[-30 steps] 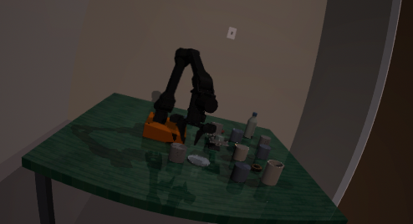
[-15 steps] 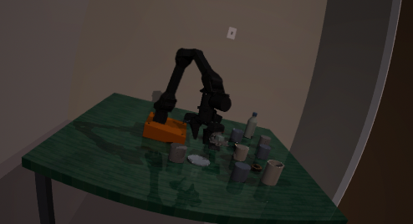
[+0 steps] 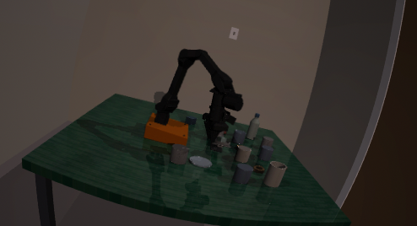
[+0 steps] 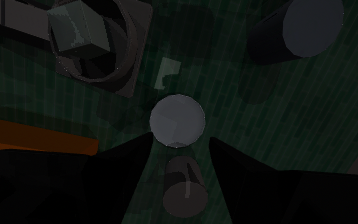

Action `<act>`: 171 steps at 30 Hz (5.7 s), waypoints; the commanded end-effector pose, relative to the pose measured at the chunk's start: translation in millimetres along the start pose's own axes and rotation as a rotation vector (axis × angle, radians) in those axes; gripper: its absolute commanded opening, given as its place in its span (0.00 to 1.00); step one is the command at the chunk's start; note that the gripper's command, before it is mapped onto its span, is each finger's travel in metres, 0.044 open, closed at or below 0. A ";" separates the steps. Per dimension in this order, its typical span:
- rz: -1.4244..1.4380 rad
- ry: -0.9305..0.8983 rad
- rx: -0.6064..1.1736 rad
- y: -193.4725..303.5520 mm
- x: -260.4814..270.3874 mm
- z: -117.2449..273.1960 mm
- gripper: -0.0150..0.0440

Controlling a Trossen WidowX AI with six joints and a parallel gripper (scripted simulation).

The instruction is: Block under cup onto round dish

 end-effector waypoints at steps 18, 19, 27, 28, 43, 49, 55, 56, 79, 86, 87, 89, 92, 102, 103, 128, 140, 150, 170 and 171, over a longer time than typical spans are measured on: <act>-0.694 -0.031 -0.021 -49.5 33.6 12.8 0.69; -0.727 -0.033 -0.022 -51.7 35.5 13.5 0.69; -0.964 -0.045 0.009 -67.0 52.1 18.0 0.69; -0.994 -0.045 0.014 -68.9 54.6 18.7 0.69; -1.322 -0.036 0.076 -88.2 83.0 26.9 0.69; -1.322 -0.036 0.076 -87.7 84.1 11.9 0.69; -1.322 -0.036 0.076 -87.7 84.3 6.3 0.69; -1.322 -0.036 0.076 -87.7 84.4 4.6 0.69; -1.322 -0.036 0.076 -86.3 86.7 -25.1 0.56; -1.322 -0.036 0.076 -86.3 86.7 -25.1 0.45; -1.322 -0.036 0.076 -86.3 86.7 -25.1 0.44; -1.322 -0.036 0.076 -86.4 86.6 -24.2 0.35; -1.322 -0.036 0.076 -88.4 84.7 -12.5 0.25; -1.322 -0.036 0.075 -91.7 80.0 40.3 0.25; -1.322 -0.036 0.076 -91.5 79.9 45.7 0.25; -1.320 -0.023 0.078 10.7 -5.4 -29.8 0.25; -1.320 -0.023 0.078 17.5 -5.1 -70.8 0.25; -1.320 -0.023 0.078 18.0 -4.4 -80.0 0.25; -1.323 -0.019 0.077 18.6 -4.1 -90.6 0.70; -1.323 -0.019 0.077 18.6 -4.1 -90.6 0.74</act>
Point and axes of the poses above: the point midway between the two fingers, 35 mm back from their tips, its own z axis back along the fingers, its own x axis across the jaws, y = z × x, the point moved 7 cm from there along z, back along the fingers, and after that the axes turned 1 degree about -z, right-handed, at the moved point
